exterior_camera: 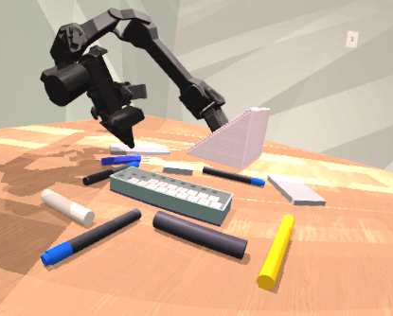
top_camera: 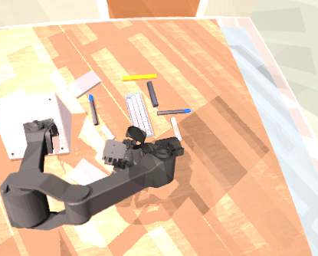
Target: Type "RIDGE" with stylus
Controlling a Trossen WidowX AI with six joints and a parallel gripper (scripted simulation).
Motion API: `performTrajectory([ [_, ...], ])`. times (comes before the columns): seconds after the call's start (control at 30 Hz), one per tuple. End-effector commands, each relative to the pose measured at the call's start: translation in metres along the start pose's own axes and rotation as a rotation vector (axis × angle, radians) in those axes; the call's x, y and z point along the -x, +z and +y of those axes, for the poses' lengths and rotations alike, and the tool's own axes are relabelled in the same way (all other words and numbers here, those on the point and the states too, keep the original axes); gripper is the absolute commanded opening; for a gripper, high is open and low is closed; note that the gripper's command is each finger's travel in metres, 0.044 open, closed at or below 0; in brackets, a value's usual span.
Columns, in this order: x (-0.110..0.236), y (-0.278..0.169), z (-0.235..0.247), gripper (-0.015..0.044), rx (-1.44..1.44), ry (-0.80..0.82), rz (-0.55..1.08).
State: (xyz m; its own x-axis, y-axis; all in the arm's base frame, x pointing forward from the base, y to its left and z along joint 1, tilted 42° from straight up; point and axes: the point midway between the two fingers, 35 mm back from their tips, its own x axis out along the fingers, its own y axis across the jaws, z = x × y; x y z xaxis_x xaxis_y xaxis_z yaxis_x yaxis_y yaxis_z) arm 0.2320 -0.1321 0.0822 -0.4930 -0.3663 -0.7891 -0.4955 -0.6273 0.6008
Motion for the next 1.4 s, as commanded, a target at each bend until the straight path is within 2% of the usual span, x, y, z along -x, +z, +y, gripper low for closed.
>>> performTrajectory([
  [0.0,-0.003,-0.002,0.0,0.015,0.005,0.003,0.002],
  [1.23,-0.029,-0.017,0.001,0.015,0.005,0.004,0.003],
  [1.37,-0.028,-0.016,0.001,0.0045,-0.001,0.001,0.0],
])
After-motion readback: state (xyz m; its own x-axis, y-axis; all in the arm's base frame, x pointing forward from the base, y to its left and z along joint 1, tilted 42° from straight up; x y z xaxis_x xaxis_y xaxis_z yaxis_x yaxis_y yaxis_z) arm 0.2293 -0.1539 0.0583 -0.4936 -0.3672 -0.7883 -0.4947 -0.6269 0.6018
